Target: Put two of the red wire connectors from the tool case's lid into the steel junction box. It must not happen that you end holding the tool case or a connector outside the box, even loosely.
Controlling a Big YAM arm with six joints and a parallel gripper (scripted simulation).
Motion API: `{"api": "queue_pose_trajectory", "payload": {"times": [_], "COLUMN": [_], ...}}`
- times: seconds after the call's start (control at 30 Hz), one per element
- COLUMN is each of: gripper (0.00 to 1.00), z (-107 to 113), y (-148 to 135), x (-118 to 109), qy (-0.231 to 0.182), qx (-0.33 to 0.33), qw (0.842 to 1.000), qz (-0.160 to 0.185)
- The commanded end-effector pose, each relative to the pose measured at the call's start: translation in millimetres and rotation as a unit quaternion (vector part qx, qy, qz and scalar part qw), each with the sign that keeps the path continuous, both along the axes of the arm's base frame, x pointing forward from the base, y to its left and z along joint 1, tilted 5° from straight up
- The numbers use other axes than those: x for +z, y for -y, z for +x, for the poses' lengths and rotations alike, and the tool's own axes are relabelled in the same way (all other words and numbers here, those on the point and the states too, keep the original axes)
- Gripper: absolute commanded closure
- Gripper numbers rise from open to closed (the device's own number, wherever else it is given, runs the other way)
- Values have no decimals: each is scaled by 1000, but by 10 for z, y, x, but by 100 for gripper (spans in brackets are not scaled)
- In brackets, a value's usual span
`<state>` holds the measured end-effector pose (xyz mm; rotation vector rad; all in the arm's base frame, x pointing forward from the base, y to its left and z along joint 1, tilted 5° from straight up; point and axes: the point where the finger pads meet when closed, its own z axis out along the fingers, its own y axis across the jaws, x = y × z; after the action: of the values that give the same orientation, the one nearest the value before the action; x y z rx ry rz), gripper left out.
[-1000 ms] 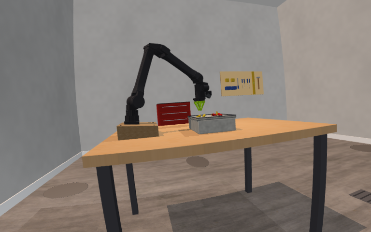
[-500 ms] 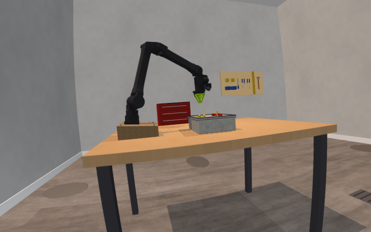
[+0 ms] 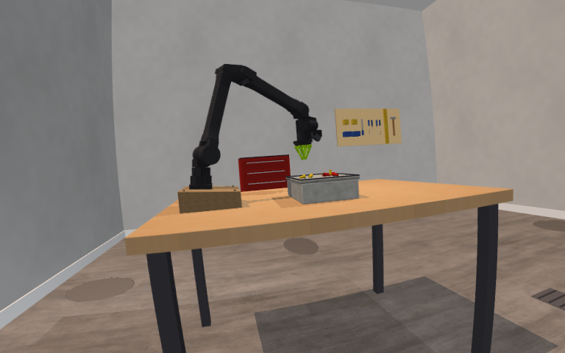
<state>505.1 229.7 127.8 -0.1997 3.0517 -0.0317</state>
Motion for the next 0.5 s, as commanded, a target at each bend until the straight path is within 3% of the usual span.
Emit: {"api": "queue_pose_trajectory", "payload": {"times": [0.0,0.3,0.37,0.4,0.47], "gripper": [71,71,71,71,71], "z": [89,292,292,328,343], "y": [265,1036,1036,1314,1569], "x": [-58,84,84,83,76], "qy": [-6,13,13,14,14], "qx": [-45,-174,-174,-219,-260], "qw": [999,984,984,975,965], "qz": [0,20,20,23,27]}}
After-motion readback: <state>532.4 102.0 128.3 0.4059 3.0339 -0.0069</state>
